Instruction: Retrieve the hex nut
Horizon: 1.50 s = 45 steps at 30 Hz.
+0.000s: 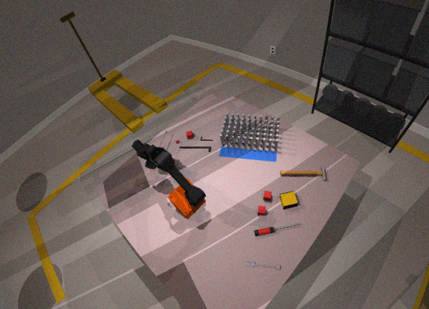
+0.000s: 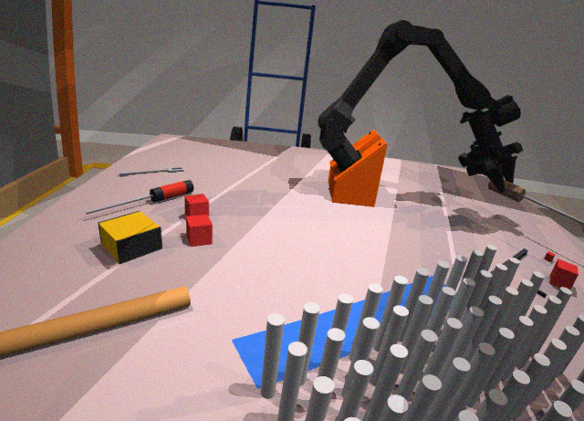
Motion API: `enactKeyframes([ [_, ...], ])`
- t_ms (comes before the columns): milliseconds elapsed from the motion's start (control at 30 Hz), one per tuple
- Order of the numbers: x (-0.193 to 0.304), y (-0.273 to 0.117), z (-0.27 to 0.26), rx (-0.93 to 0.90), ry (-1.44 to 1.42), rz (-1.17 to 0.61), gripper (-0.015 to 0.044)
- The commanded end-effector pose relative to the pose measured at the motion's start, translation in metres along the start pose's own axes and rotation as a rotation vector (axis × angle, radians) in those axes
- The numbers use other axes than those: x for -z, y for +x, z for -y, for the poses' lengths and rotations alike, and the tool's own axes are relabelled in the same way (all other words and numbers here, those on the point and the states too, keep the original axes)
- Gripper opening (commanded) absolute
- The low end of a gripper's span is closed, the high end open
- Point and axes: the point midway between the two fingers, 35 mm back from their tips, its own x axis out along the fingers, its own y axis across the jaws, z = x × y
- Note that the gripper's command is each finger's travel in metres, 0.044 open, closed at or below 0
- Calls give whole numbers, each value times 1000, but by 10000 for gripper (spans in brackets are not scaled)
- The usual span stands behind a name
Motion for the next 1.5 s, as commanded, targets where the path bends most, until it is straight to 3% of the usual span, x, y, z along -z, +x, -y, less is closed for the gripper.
enactKeyframes([
  [0, -2, 4, -2, 0, 6, -6, 0],
  [1467, -35, 45, -24, 0, 5, -6, 0],
])
